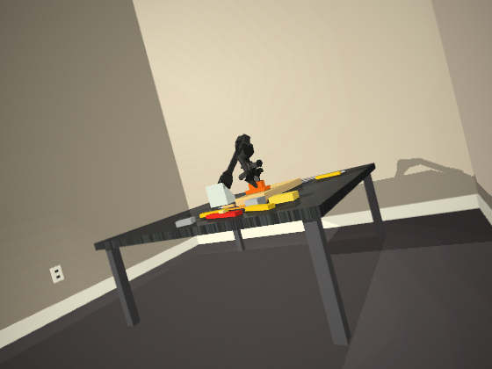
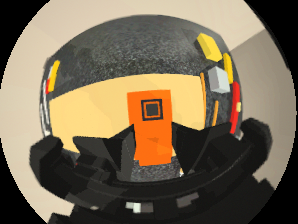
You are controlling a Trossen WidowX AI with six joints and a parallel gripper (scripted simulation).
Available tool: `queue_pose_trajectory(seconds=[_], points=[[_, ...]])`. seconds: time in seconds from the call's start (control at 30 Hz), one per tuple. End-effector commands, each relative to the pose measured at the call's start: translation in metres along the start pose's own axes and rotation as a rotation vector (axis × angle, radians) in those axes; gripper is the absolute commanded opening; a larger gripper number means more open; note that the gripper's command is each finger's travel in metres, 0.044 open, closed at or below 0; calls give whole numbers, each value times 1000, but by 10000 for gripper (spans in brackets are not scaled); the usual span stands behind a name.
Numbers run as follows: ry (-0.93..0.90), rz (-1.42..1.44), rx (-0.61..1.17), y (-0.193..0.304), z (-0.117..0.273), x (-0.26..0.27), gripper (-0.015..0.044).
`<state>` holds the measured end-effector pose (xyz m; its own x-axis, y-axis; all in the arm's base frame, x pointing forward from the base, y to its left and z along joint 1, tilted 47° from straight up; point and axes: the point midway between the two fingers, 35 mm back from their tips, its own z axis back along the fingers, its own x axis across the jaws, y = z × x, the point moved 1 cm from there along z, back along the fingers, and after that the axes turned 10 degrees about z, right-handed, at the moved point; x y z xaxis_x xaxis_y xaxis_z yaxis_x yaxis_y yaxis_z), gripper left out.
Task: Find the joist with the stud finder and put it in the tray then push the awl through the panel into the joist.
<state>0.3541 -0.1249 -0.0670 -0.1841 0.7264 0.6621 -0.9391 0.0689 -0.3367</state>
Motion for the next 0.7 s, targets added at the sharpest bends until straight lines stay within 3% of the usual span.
queue_pose_trajectory(seconds=[0.0, 0.67], points=[[-7, -1, -2, -2, -1, 7, 0], [-8, -2, -2, -7, -1, 34, 0]])
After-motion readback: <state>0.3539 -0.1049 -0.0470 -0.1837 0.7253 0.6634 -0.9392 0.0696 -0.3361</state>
